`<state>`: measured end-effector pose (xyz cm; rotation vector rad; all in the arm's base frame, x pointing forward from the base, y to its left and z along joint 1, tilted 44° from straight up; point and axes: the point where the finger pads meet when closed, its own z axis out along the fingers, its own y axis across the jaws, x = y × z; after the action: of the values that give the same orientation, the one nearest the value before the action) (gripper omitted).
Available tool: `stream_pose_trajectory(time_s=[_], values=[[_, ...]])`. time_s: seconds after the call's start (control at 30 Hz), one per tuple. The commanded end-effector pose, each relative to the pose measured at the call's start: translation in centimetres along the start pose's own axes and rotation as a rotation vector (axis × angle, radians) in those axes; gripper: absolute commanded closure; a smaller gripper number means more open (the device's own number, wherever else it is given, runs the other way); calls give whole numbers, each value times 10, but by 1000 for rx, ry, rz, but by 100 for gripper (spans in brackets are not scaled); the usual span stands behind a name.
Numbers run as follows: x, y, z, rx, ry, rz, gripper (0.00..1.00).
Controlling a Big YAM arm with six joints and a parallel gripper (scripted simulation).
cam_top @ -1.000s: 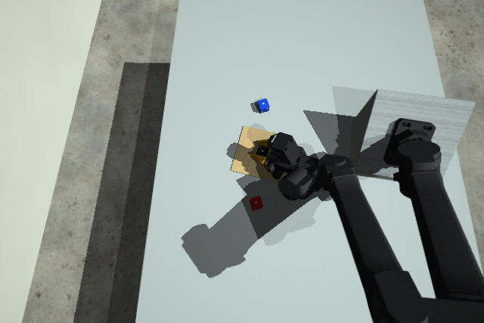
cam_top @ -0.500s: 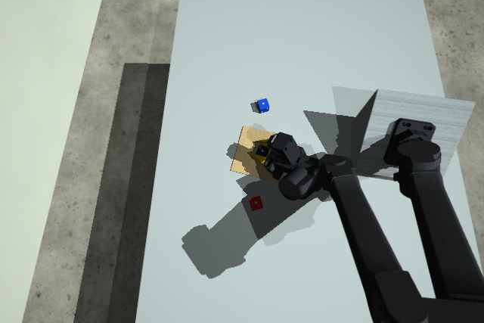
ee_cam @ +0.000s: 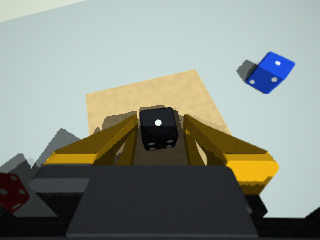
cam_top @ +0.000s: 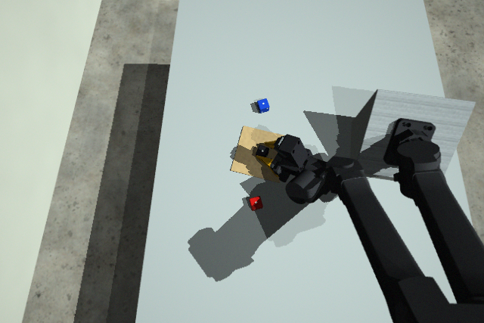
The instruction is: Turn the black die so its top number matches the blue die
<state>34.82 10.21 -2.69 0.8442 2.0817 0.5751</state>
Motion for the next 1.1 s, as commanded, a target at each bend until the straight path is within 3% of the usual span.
stream_pose_trajectory(time_s=[0.0,0.17,0.47,0.8,1.07], values=[[0,2,-16,-6,0,9,56],[0,3,-30,-6,-1,9,56],[-1,0,-31,4,-1,8,56],[-22,-1,-40,3,-15,4,56],[-59,11,-52,-18,-29,5,56]])
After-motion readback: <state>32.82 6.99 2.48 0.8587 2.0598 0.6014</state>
